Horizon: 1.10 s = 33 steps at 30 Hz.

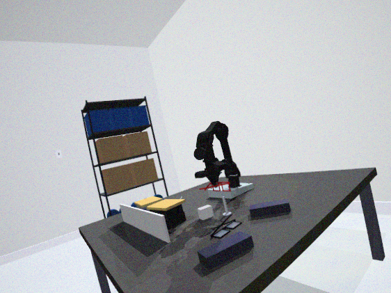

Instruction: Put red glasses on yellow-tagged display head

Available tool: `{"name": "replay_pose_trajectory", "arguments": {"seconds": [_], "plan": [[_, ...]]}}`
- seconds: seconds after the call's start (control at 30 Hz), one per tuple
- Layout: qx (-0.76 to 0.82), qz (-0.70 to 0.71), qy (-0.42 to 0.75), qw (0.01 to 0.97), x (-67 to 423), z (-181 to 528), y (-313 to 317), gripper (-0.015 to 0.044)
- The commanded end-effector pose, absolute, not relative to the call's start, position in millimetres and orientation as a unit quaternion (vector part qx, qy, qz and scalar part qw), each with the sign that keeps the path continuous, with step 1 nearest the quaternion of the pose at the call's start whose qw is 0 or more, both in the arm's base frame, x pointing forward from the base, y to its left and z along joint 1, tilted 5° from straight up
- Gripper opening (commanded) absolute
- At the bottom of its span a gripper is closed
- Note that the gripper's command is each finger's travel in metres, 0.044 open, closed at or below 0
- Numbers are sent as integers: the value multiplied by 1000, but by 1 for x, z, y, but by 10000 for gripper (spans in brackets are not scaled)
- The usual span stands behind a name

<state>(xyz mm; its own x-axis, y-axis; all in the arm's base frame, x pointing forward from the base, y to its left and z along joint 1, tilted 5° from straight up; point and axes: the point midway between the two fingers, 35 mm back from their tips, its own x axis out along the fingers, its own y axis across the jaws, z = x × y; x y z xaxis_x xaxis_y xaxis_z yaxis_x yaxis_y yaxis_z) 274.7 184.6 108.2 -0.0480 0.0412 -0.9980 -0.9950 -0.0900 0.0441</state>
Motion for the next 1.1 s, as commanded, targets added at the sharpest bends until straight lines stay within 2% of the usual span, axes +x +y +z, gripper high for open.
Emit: {"name": "replay_pose_trajectory", "arguments": {"seconds": [0.0,0.33,0.77,1.07], "plan": [[-528,579,436,442,266,110,210,0],[-546,597,412,419,259,108,224,0],[-545,597,412,419,256,53,227,0],[-545,597,412,419,255,51,227,0]]}}
